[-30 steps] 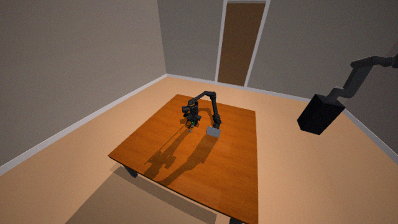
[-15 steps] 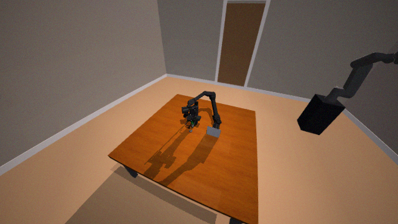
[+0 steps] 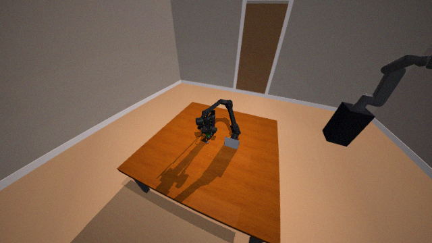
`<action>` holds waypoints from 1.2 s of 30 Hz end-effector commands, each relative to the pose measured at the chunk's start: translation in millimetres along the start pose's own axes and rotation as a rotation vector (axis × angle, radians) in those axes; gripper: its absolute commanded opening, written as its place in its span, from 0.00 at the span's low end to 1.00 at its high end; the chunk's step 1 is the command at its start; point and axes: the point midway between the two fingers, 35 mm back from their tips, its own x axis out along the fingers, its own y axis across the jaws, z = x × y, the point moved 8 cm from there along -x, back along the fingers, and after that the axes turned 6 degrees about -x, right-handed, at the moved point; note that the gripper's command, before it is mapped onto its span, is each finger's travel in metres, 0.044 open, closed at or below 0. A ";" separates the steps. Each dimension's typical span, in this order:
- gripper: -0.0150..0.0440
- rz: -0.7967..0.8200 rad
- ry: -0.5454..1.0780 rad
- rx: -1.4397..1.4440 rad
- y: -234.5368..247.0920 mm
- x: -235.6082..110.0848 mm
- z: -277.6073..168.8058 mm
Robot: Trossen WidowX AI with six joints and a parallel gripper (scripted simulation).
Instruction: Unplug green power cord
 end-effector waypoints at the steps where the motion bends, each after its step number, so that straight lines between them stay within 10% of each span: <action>1: 0.30 -0.003 -0.002 0.001 -0.6 -1.8 6.0; 17: 1.00 -0.003 -0.002 0.001 -3.4 -5.2 21.3; 36: 1.00 -0.003 -0.003 0.001 -5.9 -12.7 59.8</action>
